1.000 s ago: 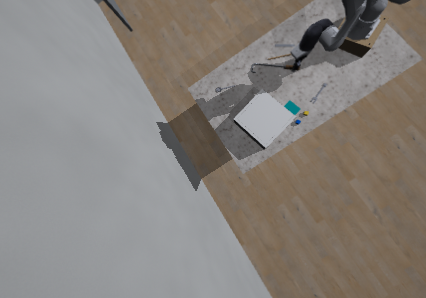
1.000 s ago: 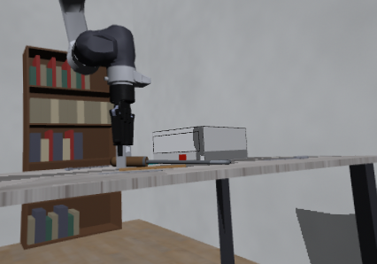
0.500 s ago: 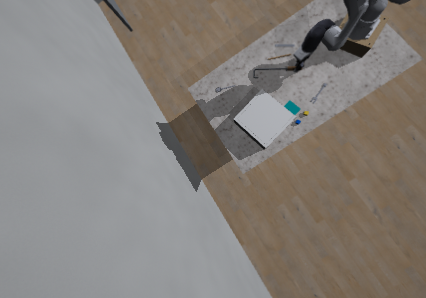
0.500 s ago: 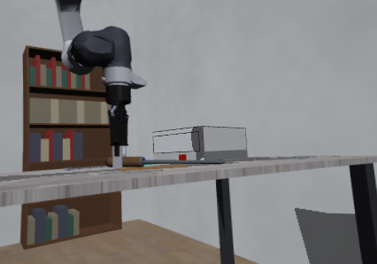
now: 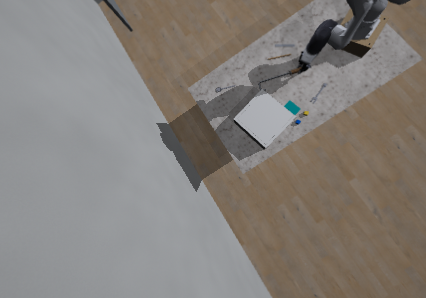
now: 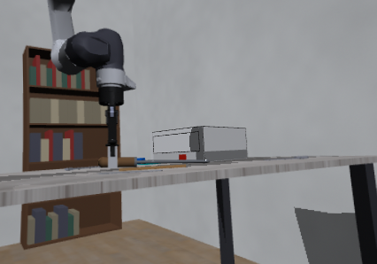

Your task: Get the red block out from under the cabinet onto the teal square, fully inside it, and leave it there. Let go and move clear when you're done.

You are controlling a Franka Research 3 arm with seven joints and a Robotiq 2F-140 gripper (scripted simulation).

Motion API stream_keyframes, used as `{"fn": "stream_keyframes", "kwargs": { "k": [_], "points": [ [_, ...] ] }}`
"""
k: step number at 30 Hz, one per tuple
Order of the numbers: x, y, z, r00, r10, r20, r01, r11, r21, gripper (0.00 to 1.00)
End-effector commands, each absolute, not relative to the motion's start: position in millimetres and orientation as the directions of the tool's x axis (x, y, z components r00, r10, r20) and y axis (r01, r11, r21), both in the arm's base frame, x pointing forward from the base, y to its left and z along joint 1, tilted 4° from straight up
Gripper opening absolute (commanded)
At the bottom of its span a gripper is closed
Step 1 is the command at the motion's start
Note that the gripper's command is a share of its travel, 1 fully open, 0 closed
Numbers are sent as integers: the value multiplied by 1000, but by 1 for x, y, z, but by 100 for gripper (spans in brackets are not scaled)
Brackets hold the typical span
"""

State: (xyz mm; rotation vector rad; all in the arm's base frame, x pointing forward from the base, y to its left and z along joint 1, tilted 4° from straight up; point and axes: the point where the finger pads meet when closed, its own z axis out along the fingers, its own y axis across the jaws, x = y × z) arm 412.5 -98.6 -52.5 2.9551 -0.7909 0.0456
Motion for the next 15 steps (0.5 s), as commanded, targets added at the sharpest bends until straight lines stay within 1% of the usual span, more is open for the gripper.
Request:
{"fn": "stream_keyframes", "kwargs": {
  "k": [1,5,7,15],
  "points": [
    [414,-91,-51,950,-310,41,-312,-948,64,0],
    [411,-83,-52,979,-203,33,-205,-976,68,0],
    [411,-83,-52,979,-203,33,-205,-976,68,0],
    [408,-71,-53,999,-39,22,-40,-997,73,0]
  ]
}}
